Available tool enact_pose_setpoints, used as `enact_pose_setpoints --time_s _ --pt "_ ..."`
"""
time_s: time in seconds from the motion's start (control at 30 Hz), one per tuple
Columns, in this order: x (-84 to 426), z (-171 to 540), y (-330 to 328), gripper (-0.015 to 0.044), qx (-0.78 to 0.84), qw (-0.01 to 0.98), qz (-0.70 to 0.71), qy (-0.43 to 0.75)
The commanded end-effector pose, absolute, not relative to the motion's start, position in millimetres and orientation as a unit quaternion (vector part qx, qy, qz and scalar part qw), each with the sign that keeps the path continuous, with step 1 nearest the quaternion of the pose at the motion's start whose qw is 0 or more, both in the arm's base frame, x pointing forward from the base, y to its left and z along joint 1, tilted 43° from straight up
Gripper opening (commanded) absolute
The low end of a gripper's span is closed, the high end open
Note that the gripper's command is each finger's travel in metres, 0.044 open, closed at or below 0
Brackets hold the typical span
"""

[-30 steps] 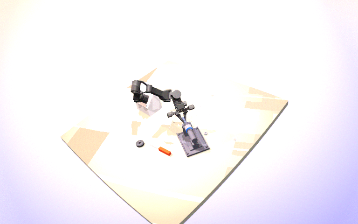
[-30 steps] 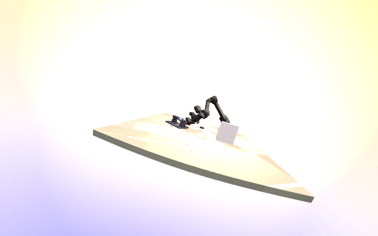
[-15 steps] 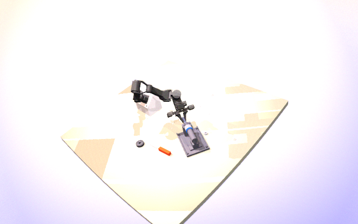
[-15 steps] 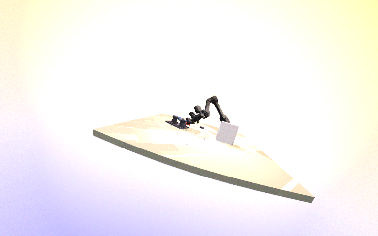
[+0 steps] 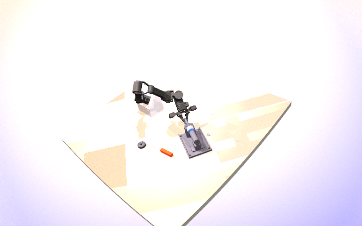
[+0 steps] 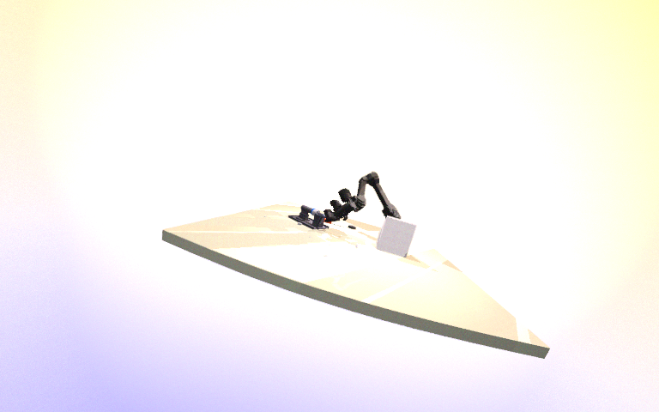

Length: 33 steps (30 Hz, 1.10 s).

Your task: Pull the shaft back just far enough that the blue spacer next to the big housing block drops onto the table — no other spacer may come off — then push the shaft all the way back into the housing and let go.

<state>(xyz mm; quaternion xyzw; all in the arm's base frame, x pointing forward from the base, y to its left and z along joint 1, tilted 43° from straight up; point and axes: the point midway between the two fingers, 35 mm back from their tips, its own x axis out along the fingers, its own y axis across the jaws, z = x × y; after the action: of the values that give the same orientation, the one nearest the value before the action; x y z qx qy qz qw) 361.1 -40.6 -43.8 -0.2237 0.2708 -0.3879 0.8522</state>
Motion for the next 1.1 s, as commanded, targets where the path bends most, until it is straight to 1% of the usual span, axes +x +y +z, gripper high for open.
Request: enact_pose_setpoints --time_s 0.0,1.07 --pt "360.1 -44.1 -40.3 0.0000 -0.224 0.852 -0.389 0.271" --pt "357.4 -45.2 -38.9 0.0000 -0.224 0.852 -0.389 0.271"
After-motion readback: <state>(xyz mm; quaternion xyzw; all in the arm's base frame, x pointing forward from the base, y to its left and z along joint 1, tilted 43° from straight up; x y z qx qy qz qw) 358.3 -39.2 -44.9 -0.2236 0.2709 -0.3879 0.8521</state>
